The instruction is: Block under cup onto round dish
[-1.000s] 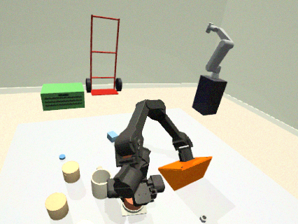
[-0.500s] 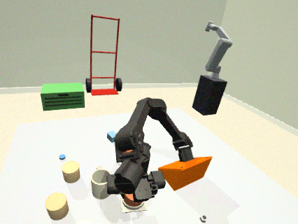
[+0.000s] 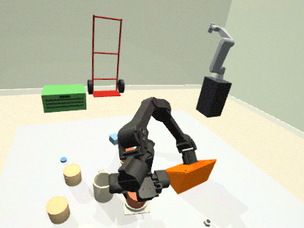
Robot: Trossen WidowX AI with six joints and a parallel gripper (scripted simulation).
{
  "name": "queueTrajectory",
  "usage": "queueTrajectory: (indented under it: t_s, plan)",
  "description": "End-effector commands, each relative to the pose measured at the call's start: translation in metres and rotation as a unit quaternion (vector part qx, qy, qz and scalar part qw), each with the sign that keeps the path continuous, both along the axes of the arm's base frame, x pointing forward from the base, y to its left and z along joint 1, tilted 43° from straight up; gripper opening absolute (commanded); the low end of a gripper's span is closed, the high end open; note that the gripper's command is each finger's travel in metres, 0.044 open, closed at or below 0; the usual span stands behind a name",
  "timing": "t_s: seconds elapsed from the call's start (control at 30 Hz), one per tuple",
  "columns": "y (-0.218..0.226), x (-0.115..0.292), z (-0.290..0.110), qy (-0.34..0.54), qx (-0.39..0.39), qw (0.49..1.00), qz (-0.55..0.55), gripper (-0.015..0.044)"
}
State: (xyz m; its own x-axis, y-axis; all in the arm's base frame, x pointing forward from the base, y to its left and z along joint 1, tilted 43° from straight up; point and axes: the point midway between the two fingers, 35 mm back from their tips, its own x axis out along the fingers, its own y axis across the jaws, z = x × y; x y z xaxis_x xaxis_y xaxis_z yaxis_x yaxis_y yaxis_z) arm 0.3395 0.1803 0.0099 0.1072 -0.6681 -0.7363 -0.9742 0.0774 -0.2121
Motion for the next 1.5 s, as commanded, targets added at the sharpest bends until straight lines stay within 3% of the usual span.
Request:
queueTrajectory:
  t_s: [0.0, 1.47]
  plan:
    - [0.018, 0.001, 0.007, -0.014, 0.016, 1.000, 0.009, 0.0000]
    - [0.039, -0.009, 0.038, -0.012, 0.018, 1.000, 0.018, 0.0000]
